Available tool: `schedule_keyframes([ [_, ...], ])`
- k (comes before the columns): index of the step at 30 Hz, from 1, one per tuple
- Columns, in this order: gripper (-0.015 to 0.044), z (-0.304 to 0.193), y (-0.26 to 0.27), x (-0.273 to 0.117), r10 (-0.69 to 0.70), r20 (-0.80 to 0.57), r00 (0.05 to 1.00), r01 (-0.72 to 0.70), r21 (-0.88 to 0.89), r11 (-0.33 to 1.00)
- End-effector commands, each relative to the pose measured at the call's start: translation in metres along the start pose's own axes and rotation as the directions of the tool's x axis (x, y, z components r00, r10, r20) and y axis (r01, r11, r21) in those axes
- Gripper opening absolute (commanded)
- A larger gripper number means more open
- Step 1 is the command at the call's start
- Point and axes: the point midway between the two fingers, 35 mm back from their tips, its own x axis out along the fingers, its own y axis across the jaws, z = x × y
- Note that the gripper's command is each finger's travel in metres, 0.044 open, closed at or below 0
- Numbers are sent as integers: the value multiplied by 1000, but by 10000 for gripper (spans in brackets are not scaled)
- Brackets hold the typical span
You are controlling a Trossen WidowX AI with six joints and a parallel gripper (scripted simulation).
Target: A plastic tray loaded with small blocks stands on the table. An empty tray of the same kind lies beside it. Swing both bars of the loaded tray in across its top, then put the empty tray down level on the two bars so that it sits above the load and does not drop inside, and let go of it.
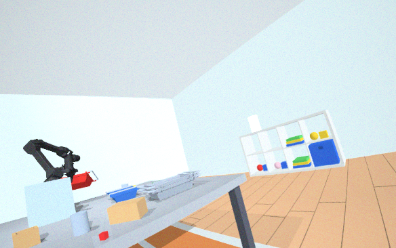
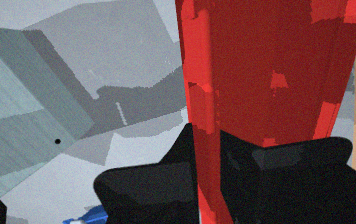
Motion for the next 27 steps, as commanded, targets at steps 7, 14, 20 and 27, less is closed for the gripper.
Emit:
schedule_keyframes([
  [7, 0, 1, -3, -2, -12, 2, 1000, 12, -7, 1000],
  [14, 0, -8, -5, 0, -1, -6, 1000, 1, 22, 1000],
  [20, 0, -29, -7, 6, 24, -23, 999, -22, 93, 995],
  [27, 0, -55, -7, 11, 52, -37, 998, -45, 179, 983],
])
